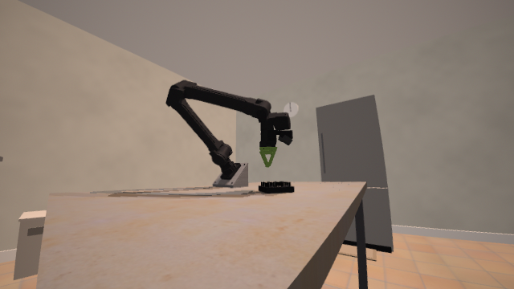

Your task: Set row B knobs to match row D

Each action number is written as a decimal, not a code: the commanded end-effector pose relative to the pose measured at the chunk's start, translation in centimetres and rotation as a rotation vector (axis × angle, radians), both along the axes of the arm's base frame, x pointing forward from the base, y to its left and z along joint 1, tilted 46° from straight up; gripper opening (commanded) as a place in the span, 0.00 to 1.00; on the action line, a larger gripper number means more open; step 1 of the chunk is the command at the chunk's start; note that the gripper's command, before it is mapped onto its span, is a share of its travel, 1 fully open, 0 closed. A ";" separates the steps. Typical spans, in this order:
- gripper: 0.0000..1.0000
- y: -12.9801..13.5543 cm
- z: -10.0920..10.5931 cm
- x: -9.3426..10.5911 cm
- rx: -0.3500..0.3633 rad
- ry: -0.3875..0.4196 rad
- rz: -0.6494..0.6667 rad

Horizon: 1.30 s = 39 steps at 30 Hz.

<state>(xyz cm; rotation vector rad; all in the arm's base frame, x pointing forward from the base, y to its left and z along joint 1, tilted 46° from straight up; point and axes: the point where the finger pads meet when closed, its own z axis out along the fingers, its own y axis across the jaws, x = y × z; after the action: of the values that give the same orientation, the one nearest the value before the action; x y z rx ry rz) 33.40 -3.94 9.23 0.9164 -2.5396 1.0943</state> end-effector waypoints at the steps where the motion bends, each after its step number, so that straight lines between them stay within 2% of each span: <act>1: 1.00 2.1 2.9 1.7 0.018 -0.081 -0.002; 15: 1.00 7.6 7.9 1.1 0.024 -0.073 -0.003; 39: 1.00 7.9 8.0 1.0 0.021 -0.066 0.000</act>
<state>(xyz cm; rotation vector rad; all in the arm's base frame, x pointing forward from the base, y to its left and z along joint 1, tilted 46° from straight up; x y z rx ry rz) 33.10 2.46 15.73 0.8835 -2.5553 1.1062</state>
